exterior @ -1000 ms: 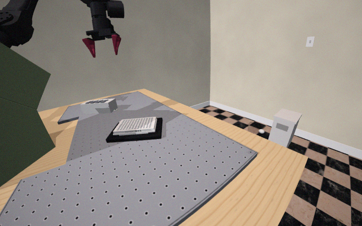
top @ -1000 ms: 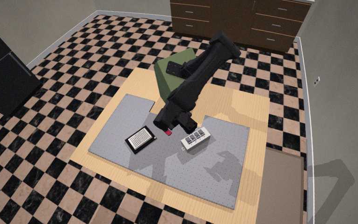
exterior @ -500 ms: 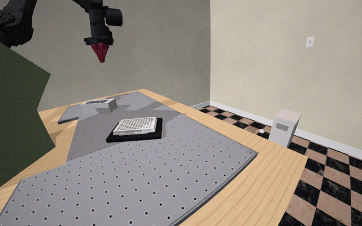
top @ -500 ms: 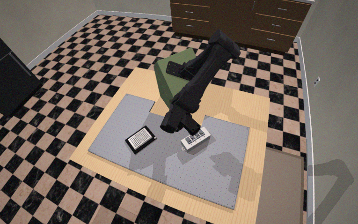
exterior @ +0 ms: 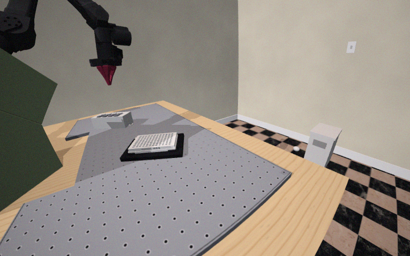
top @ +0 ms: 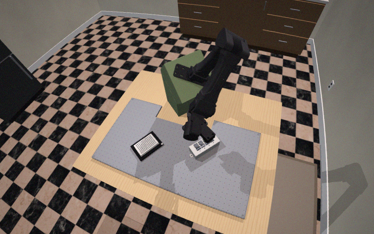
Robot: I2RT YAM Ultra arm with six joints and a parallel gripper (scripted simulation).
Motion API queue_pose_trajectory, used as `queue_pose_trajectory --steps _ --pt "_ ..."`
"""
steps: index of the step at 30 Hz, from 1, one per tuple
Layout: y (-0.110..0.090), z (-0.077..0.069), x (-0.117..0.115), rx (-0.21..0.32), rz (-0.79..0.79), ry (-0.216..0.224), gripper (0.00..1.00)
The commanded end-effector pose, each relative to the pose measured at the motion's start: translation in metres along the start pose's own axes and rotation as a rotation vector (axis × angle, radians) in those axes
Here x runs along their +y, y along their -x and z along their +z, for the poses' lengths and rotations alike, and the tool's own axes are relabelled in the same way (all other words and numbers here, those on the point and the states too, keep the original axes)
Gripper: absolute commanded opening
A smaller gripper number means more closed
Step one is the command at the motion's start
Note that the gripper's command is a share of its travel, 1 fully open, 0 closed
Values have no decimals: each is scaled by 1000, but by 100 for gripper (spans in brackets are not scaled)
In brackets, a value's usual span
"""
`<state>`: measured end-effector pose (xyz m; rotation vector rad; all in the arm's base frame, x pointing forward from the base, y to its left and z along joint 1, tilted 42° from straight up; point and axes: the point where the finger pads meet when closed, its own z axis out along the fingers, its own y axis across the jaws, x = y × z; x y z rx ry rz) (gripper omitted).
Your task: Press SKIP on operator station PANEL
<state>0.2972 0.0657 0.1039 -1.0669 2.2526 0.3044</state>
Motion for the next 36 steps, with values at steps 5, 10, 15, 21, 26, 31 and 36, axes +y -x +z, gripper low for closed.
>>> queue_pose_trajectory --steps 5,10,15,21,26,31,36 --pt "7 22 17 -37 67 -62 0" --pt "8 38 36 -64 117 -60 0" --pt "8 46 48 -64 117 -59 0" --pt "12 43 42 -74 124 -74 0" --pt "13 43 41 -76 123 -75 0" --pt "1 56 49 -35 129 -44 0" --pt "1 64 49 -34 129 -44 0"
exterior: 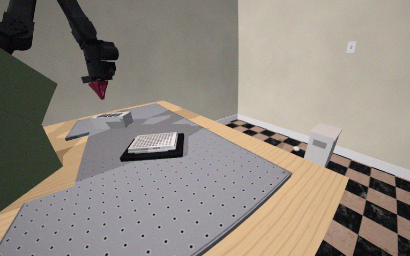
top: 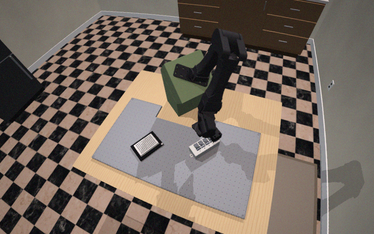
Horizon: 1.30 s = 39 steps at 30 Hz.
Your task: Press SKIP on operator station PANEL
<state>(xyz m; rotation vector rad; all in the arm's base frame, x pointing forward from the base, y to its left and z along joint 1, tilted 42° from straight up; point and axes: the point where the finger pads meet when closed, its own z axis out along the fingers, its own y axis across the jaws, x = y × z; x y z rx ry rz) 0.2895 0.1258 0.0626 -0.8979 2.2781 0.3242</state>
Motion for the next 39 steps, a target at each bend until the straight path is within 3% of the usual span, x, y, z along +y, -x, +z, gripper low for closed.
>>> queue_pose_trajectory --steps 1,15,25,29,39 --pt "-8 10 2 9 10 -2 0" --pt "-8 29 2 10 10 -2 0" --pt "10 43 -5 -26 -1 -17 0" --pt "15 38 -11 -44 5 -34 0" --pt "13 38 -10 -39 5 -29 0"
